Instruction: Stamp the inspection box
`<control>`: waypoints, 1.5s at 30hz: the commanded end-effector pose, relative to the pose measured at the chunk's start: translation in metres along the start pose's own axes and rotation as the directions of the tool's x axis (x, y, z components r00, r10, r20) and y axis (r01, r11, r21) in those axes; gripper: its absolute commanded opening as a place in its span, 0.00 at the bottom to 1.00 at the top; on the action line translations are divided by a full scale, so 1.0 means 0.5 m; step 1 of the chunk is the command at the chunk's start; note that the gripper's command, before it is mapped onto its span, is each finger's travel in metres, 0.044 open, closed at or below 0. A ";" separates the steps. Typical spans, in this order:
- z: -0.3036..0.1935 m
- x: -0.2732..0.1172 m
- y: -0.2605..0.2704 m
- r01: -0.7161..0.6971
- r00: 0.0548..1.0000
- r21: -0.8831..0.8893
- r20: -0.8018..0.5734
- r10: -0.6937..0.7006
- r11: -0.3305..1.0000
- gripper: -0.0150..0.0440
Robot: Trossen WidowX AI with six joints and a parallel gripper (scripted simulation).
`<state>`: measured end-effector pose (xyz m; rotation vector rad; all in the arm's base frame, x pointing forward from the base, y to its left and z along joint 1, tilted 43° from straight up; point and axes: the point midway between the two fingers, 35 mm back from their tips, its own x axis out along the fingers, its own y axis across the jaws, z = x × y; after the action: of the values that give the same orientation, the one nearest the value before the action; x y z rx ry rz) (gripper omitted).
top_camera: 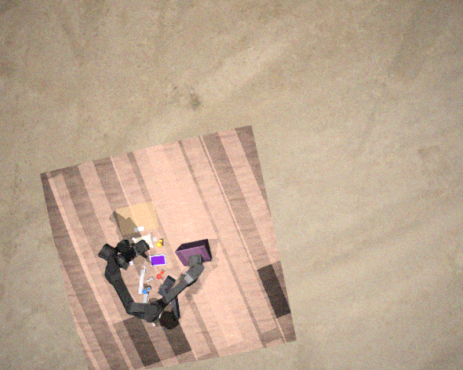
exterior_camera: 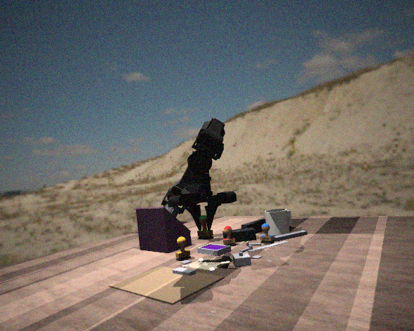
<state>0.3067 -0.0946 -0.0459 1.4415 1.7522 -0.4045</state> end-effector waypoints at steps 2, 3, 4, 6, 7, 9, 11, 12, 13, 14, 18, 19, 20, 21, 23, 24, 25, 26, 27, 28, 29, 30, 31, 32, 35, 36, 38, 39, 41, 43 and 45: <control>-0.018 -0.009 0.033 0.003 1.000 -0.005 0.007 -0.002 1.000 0.25; -0.026 -0.010 0.047 0.003 1.000 -0.004 0.008 -0.003 1.000 0.25; -0.035 -0.011 0.060 0.003 1.000 -0.004 0.009 -0.003 1.000 0.25; -0.053 -0.012 0.087 0.002 1.000 -0.005 0.011 -0.002 1.000 0.25; -0.063 -0.012 0.100 0.002 1.000 -0.005 0.011 -0.002 1.000 0.25; -0.084 -0.013 0.126 0.002 1.000 -0.005 0.011 -0.002 1.000 0.25; -0.107 -0.013 0.151 0.001 1.000 -0.006 0.010 -0.001 1.000 0.25; -0.119 -0.013 0.163 0.000 1.000 -0.007 0.009 0.000 1.000 0.25; -0.131 -0.013 0.175 0.000 1.000 -0.007 0.008 0.000 1.000 0.25; -0.144 -0.013 0.187 -0.001 1.000 -0.008 0.006 0.001 1.000 0.25; -0.195 -0.011 0.230 -0.002 1.000 -0.010 -0.002 0.002 1.000 0.25; -0.202 -0.011 0.235 -0.003 1.000 -0.010 -0.003 0.003 1.000 0.25; -0.204 -0.011 0.236 -0.003 1.000 -0.011 -0.003 0.003 1.000 0.25; -0.204 -0.011 0.236 -0.003 1.000 -0.011 -0.003 0.003 1.000 0.25; -0.204 -0.011 0.236 -0.003 1.000 -0.011 -0.003 0.003 1.000 0.25; -0.204 -0.011 0.236 -0.003 1.000 -0.011 -0.003 0.003 1.000 0.25; -0.204 -0.010 0.236 -0.003 1.000 -0.011 -0.003 0.003 1.000 0.25; -0.204 -0.008 0.237 -0.003 1.000 -0.011 -0.003 0.003 1.000 0.25; -0.204 -0.006 0.237 -0.003 1.000 -0.011 -0.003 0.003 1.000 0.25; -0.204 -0.002 0.237 -0.003 1.000 -0.011 -0.003 0.003 1.000 0.25; -0.204 0.001 0.237 -0.003 1.000 -0.011 -0.003 0.003 1.000 0.25; -0.204 0.004 0.238 -0.003 1.000 -0.011 -0.003 0.003 1.000 0.25; -0.204 0.008 0.238 -0.003 1.000 -0.011 -0.003 0.003 1.000 0.25; -0.203 0.011 0.238 -0.003 1.000 -0.011 -0.003 0.003 1.000 0.25; -0.203 0.021 0.239 -0.003 1.000 -0.011 -0.003 0.003 1.000 0.25; -0.203 0.024 0.239 -0.003 1.000 -0.011 -0.003 0.003 1.000 0.25; -0.203 0.031 0.240 -0.003 1.000 -0.011 -0.003 0.003 1.000 0.25; -0.203 0.034 0.240 -0.003 1.000 -0.011 -0.003 0.003 1.000 0.25; -0.203 0.041 0.240 -0.003 1.000 -0.011 -0.003 0.003 1.000 0.25; -0.203 0.047 0.240 -0.003 1.000 -0.011 -0.003 0.003 1.000 0.25; -0.203 0.054 0.240 -0.003 1.000 -0.011 -0.003 0.003 1.000 0.25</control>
<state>0.3788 0.0243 0.0303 1.4324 1.7500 -0.3900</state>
